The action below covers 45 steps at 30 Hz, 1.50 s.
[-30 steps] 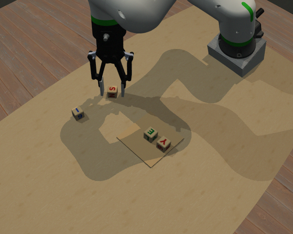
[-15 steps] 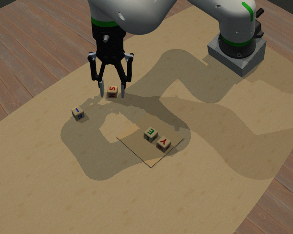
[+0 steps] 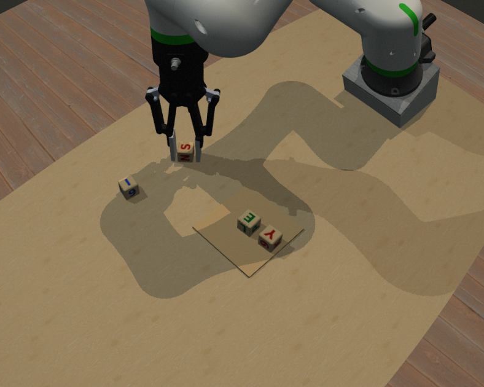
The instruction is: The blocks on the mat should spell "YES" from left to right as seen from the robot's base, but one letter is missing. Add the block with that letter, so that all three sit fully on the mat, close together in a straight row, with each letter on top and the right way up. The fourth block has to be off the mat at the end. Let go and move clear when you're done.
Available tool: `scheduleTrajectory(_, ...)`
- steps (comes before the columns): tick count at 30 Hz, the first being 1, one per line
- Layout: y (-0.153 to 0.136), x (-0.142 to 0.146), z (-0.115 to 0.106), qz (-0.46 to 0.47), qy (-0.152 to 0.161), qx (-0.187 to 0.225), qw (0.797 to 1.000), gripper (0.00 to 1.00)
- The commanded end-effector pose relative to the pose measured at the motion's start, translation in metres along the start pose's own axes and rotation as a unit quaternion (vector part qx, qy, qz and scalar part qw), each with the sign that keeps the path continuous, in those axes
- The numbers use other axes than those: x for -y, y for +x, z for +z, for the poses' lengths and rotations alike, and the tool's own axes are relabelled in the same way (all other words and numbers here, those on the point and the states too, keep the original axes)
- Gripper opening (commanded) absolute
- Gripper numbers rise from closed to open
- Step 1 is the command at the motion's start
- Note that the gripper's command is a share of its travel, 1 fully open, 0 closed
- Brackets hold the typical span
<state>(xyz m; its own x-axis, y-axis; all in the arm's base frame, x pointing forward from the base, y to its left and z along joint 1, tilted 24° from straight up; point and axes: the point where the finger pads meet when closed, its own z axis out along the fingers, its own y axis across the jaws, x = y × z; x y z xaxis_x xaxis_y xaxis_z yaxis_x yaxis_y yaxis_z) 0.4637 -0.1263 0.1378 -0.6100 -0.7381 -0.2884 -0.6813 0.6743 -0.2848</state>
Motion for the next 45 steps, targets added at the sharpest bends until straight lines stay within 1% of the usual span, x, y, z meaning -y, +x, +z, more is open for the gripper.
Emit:
scheduleTrajectory(1,0.000,0.000,0.000,0.000,0.000,0.000,1.000,0.28)
scheduleTrajectory(4,0.000,0.000,0.000,0.000,0.000,0.000,1.000,0.28)
scheduleTrajectory(5,0.000,0.000,0.000,0.000,0.000,0.000,1.000,0.16)
scheduleTrajectory(39,0.000,0.000,0.000,0.000,0.000,0.000,1.000,0.16)
scheduleTrajectory(42,0.000,0.000,-0.004,0.000,0.000,0.000,1.000,0.16)
scheduleTrajectory(45,0.000,0.000,-0.015,0.000,0.000,0.000,1.000,0.16)
